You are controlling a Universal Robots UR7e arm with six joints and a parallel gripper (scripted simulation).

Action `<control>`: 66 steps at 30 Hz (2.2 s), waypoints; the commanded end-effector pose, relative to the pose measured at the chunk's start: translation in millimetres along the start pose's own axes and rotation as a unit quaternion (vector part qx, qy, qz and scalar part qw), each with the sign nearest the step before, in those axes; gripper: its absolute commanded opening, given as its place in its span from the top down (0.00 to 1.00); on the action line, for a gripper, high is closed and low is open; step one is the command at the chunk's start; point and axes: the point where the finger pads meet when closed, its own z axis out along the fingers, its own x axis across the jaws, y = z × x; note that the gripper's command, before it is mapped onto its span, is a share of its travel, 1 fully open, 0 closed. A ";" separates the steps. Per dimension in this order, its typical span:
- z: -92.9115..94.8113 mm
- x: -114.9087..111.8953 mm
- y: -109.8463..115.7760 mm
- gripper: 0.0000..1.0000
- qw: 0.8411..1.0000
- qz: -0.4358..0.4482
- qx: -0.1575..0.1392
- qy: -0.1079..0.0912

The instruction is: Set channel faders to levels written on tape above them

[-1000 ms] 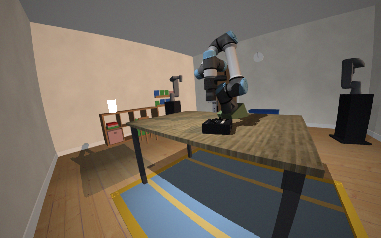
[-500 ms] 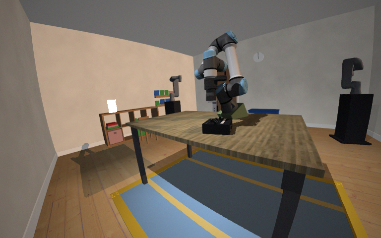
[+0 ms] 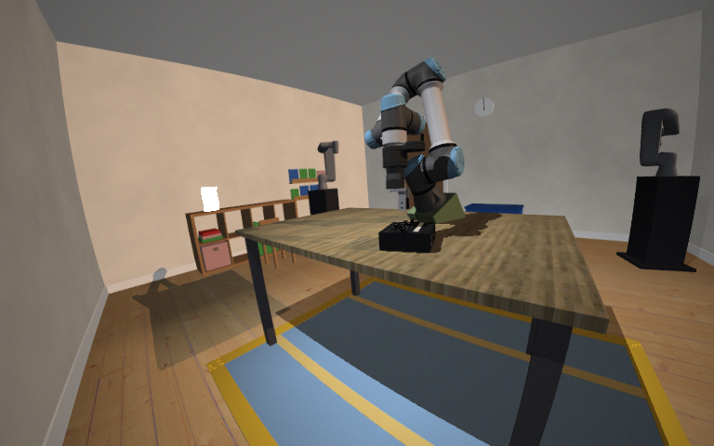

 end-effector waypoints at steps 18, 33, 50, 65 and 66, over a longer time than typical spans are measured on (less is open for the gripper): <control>-56.5 7.4 -9.3 0.00 0.990 0.141 0.005 -0.019; -68.1 7.2 -10.5 0.00 0.985 0.168 0.005 -0.023; -77.7 13.7 23.4 0.00 0.998 0.065 0.004 -0.009; -84.6 16.0 45.1 0.00 1.000 0.000 -0.001 0.001; -84.6 16.0 45.1 0.00 1.000 0.000 -0.001 0.001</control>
